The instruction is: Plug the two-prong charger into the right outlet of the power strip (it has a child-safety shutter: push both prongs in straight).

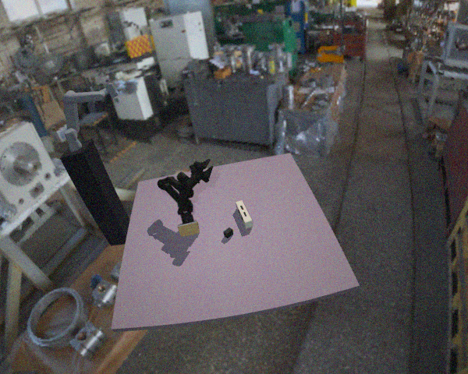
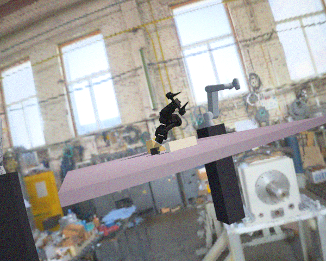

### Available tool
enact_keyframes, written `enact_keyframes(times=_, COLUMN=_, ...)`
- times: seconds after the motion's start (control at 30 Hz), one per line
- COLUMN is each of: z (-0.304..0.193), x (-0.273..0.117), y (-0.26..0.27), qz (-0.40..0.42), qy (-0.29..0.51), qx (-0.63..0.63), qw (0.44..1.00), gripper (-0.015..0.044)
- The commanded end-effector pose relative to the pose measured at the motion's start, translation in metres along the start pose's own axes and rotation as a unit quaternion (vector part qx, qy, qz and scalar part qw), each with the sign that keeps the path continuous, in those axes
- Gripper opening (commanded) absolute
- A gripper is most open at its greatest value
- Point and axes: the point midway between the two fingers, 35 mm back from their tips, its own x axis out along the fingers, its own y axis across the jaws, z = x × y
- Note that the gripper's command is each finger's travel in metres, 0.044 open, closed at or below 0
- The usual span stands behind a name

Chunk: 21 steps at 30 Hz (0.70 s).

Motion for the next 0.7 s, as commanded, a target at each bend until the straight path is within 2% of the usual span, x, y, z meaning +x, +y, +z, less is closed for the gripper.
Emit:
enact_keyframes(times=0.0, z=-0.001, x=0.0, y=0.0, qz=0.0, qy=0.001, qx=0.0, qw=1.0, gripper=0.0426)
enact_keyframes(times=0.03, z=-0.003, x=0.001, y=-0.002, qz=-0.002, qy=0.006, qx=0.001, qw=1.0, gripper=0.044)
enact_keyframes(times=0.67, z=-0.092, x=0.023, y=-0.043, qz=-0.028, qy=0.174, qx=0.03, qw=0.984, gripper=0.044)
